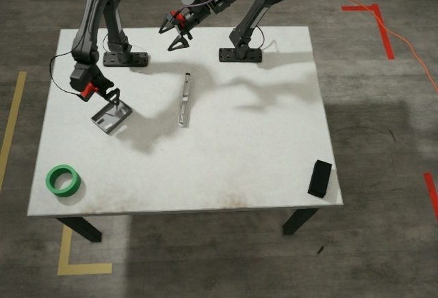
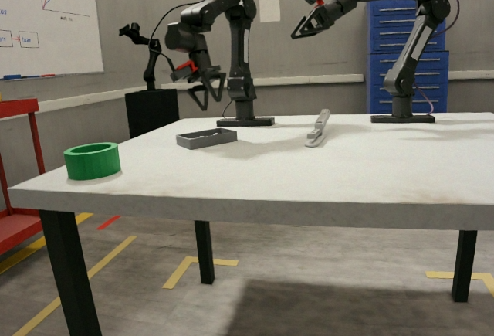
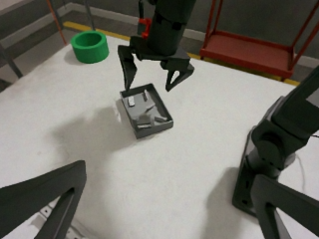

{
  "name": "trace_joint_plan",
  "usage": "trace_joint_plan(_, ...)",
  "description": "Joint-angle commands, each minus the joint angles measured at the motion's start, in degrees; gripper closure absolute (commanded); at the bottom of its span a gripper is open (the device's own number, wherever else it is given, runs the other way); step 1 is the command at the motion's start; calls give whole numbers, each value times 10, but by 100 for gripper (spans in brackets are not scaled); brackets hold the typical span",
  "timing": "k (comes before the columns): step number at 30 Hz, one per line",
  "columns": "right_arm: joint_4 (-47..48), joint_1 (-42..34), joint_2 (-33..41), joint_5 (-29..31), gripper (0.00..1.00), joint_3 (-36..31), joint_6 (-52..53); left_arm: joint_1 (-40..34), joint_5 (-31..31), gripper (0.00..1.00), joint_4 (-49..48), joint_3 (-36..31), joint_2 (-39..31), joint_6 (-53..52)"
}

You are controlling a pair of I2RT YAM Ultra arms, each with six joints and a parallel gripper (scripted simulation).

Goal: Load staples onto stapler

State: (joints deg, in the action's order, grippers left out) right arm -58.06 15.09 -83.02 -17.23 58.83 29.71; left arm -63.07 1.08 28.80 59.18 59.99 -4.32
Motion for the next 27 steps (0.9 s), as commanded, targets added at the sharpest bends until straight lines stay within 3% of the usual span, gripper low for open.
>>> trace_joint_plan(1, 5, 18, -21, -55, 0, 20, 99, -5, -4, 0, 3, -5, -16, 0)
trace_joint_plan(3, 5, 18, -21, -55, 0, 20, 99, -5, -4, 0, 3, -5, -16, 0)
trace_joint_plan(18, 84, 83, -93, -211, 0, -17, 423, -5, -4, 0, 3, -5, -16, 0)
trace_joint_plan(20, 84, 83, -93, -211, 0, -17, 423, -5, -4, 0, 3, -5, -16, 0)
trace_joint_plan(27, 165, 102, -106, -270, 0, -57, 599, -5, -4, 0, 3, -5, -16, 0)
